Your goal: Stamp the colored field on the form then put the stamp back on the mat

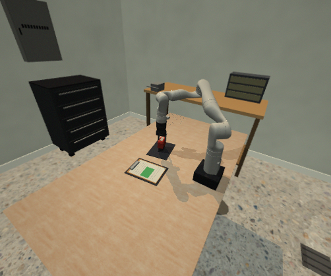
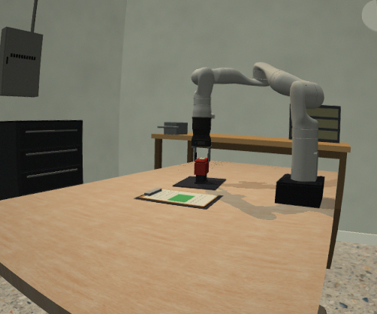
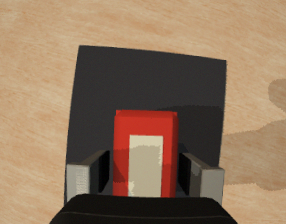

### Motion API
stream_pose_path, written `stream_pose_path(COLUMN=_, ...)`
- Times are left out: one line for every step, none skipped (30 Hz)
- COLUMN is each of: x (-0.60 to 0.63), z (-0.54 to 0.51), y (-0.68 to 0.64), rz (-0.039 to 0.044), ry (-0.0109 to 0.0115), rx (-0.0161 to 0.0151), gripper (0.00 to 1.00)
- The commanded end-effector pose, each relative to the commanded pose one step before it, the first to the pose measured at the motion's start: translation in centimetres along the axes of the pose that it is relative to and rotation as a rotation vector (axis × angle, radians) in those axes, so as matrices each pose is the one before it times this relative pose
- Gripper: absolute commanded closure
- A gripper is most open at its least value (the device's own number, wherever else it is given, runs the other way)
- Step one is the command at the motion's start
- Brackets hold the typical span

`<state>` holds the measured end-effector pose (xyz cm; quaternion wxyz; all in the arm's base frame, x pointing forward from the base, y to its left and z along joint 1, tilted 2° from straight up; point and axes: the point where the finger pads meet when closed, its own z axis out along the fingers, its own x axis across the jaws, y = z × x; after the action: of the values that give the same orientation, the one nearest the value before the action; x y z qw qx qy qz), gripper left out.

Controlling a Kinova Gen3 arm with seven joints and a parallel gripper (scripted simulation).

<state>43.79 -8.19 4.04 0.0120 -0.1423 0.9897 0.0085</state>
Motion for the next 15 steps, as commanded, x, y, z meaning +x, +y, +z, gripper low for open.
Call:
stream_pose_path(x=-0.267, z=0.265, y=0.209, rz=0.00091, ry=-0.00804, rx=-0.00217, gripper=0.0)
stream_pose_path(x=0.0, z=0.025, y=0.0, rz=0.0, ry=0.0, rx=0.0, gripper=0.0)
stream_pose_path(x=0.0, z=0.025, y=0.0, rz=0.0, ry=0.0, rx=0.0, gripper=0.0)
stream_pose_path(x=0.0, z=0.025, y=0.0, rz=0.0, ry=0.0, rx=0.0, gripper=0.0)
stream_pose_path(x=0.0, z=0.025, y=0.0, rz=0.0, ry=0.0, rx=0.0, gripper=0.0)
stream_pose_path(x=0.0, z=0.025, y=0.0, rz=0.00001, ry=0.0, rx=0.0, gripper=0.0)
stream_pose_path(x=0.0, z=0.0, y=0.0, rz=0.0, ry=0.0, rx=0.0, gripper=0.0)
stream_pose_path(x=0.0, z=0.0, y=0.0, rz=0.0, ry=0.0, rx=0.0, gripper=0.0)
stream_pose_path(x=-0.004, z=0.024, y=-0.004, rz=0.00024, ry=0.00002, rx=-0.00006, gripper=0.0)
stream_pose_path(x=0.002, z=0.025, y=0.002, rz=-0.0001, ry=-0.00001, rx=0.00003, gripper=0.0)
stream_pose_path(x=0.002, z=0.025, y=0.002, rz=-0.00011, ry=-0.00001, rx=0.00003, gripper=0.0)
stream_pose_path(x=0.001, z=0.025, y=0.001, rz=-0.00004, ry=0.0, rx=0.00001, gripper=0.0)
stream_pose_path(x=0.0, z=0.025, y=0.0, rz=0.00001, ry=0.0, rx=0.0, gripper=0.0)
stream_pose_path(x=0.0, z=0.025, y=0.0, rz=0.00002, ry=0.0, rx=-0.00001, gripper=0.0)
stream_pose_path(x=0.0, z=0.025, y=0.0, rz=0.00001, ry=0.0, rx=0.0, gripper=0.0)
